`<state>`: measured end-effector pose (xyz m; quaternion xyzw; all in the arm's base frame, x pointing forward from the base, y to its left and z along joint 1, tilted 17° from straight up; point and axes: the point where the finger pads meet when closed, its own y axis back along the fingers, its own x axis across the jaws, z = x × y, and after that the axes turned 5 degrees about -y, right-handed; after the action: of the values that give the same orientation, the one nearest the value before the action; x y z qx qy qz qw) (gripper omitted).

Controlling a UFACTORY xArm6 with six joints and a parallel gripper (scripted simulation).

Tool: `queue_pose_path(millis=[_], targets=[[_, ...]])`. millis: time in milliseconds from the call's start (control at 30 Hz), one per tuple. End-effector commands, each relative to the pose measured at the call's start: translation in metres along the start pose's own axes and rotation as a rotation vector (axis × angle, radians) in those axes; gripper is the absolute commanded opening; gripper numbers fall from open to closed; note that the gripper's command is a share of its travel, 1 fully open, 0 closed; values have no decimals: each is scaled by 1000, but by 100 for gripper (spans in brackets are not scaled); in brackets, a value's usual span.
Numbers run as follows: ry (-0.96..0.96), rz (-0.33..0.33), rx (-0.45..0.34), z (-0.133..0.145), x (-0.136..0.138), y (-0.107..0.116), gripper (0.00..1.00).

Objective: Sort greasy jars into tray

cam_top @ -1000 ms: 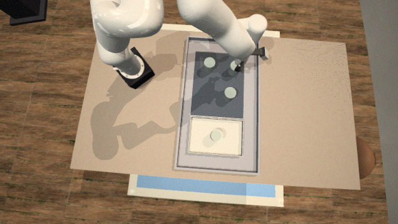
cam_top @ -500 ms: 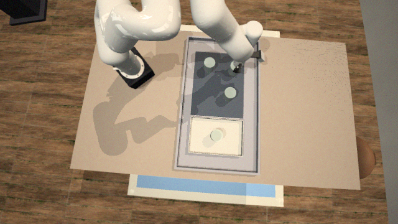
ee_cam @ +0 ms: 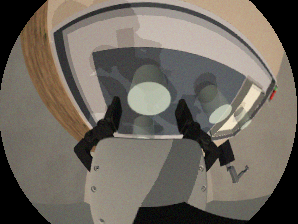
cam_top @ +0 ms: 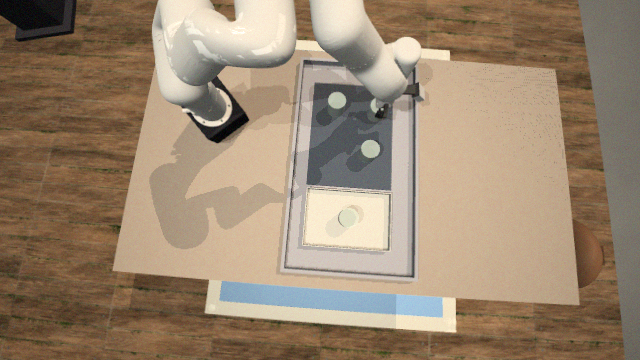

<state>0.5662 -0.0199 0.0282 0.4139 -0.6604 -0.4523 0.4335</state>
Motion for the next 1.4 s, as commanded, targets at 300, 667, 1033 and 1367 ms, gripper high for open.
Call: queue_pose_path(millis=[300, 667, 1033, 1367], targets=[[0, -1, 4, -2, -1, -21, 100], [0, -1, 4, -2, -1, -38, 100], [0, -1, 4, -2, -1, -40, 92], [0, -1, 4, -2, -1, -40, 92]])
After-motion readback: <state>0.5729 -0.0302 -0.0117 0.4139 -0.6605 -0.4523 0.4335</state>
